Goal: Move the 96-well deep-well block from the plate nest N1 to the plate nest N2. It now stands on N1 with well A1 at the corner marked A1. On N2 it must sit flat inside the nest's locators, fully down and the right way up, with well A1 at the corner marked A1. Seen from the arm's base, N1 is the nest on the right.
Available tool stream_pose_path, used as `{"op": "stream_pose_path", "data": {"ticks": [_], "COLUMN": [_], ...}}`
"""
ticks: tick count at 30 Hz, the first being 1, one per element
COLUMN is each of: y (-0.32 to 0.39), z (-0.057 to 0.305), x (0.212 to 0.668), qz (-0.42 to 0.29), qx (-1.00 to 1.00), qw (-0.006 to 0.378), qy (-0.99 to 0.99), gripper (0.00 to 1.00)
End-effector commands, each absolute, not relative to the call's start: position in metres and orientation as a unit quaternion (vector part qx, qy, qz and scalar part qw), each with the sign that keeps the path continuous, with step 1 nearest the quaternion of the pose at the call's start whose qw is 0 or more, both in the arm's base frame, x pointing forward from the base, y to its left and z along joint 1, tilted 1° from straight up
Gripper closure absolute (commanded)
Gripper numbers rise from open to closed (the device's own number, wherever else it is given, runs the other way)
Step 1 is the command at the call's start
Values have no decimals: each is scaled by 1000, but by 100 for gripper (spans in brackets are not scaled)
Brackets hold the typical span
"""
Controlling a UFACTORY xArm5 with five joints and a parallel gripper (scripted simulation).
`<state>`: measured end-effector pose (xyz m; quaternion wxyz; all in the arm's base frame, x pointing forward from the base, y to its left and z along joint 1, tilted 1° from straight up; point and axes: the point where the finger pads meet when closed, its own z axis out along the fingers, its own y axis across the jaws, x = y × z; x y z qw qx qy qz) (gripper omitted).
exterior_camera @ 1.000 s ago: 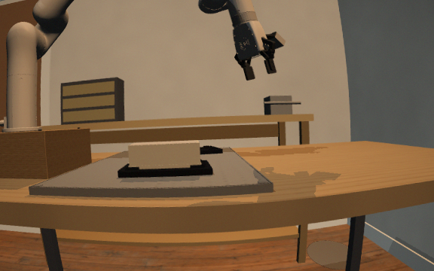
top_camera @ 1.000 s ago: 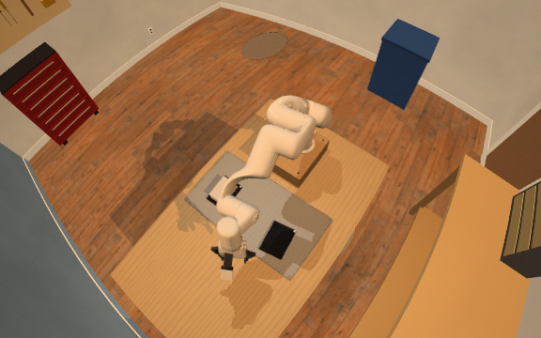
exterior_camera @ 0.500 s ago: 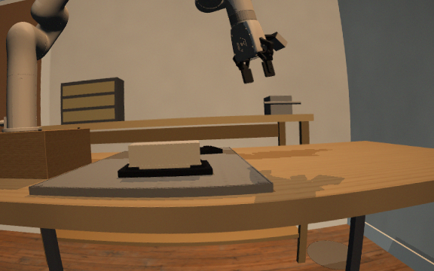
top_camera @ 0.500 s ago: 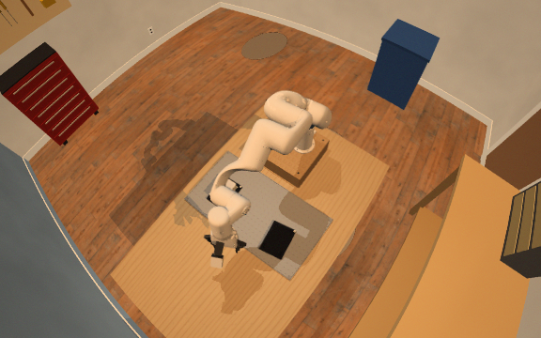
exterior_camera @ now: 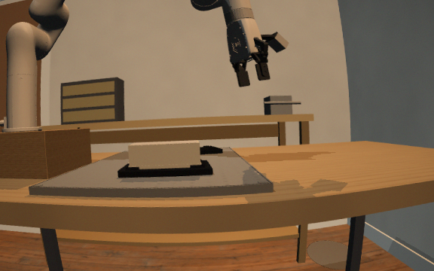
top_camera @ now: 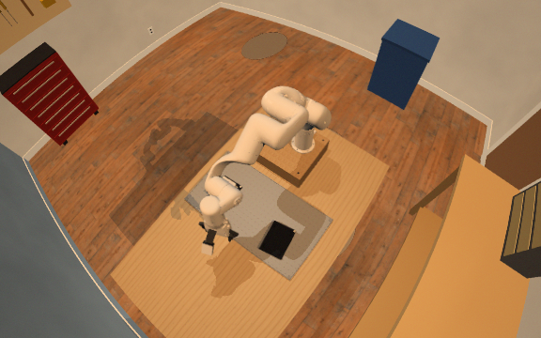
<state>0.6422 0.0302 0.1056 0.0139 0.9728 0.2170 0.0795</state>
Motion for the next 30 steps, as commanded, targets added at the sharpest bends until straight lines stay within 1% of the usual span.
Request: {"op": "stream_pose_path", "data": {"ticks": [1, 6, 8, 26, 30], "y": [16, 3, -6, -69, -84], "z": [104, 100, 97, 77, 72], "x": [636, 630, 625, 581, 568], "qz": [80, 80, 67, 54, 42], "qx": [974, 974, 980, 986, 990], "qw": [15, 17, 13, 15, 12], "qy": [213, 213, 186, 158, 131], "gripper": [0, 0, 0, 0, 0]}}
